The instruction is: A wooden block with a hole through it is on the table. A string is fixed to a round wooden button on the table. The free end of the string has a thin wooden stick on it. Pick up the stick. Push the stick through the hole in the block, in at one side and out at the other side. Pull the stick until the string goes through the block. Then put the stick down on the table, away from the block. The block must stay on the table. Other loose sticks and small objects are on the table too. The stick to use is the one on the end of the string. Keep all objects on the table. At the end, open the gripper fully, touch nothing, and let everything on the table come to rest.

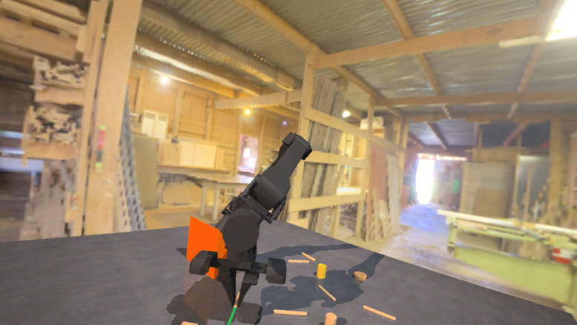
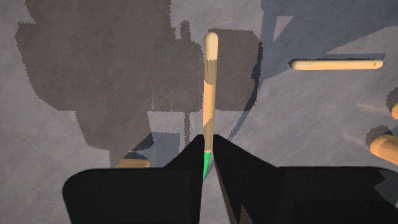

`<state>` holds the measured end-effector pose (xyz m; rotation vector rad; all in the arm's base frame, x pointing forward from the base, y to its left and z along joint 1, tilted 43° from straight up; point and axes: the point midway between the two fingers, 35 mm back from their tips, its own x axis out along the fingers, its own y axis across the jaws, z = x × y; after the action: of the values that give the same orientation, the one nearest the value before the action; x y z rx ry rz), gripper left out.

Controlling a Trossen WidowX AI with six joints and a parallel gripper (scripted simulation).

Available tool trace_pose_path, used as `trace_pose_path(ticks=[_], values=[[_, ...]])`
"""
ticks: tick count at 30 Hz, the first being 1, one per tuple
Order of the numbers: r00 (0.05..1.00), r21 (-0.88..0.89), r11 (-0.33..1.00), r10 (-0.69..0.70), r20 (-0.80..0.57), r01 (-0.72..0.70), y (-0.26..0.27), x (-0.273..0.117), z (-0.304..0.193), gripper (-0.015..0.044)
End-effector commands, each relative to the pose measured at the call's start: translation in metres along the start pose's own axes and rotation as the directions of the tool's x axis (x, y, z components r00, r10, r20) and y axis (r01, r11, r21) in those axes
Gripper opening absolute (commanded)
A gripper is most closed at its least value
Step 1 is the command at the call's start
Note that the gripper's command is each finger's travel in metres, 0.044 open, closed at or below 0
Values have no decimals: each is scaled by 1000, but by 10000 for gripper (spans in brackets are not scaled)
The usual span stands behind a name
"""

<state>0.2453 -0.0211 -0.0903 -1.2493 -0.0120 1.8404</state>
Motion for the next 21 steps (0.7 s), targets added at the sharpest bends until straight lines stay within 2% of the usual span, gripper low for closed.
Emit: trace_pose_path(ticks=[1, 11, 21], values=[[1000, -6, 1000, 5, -1, -5, 0, -5, -1, 0], [1000, 6, 1000, 0, 0, 0, 0, -13, 1, 0], [1000, 347, 938, 3, 13, -7, 3, -18, -4, 0]])
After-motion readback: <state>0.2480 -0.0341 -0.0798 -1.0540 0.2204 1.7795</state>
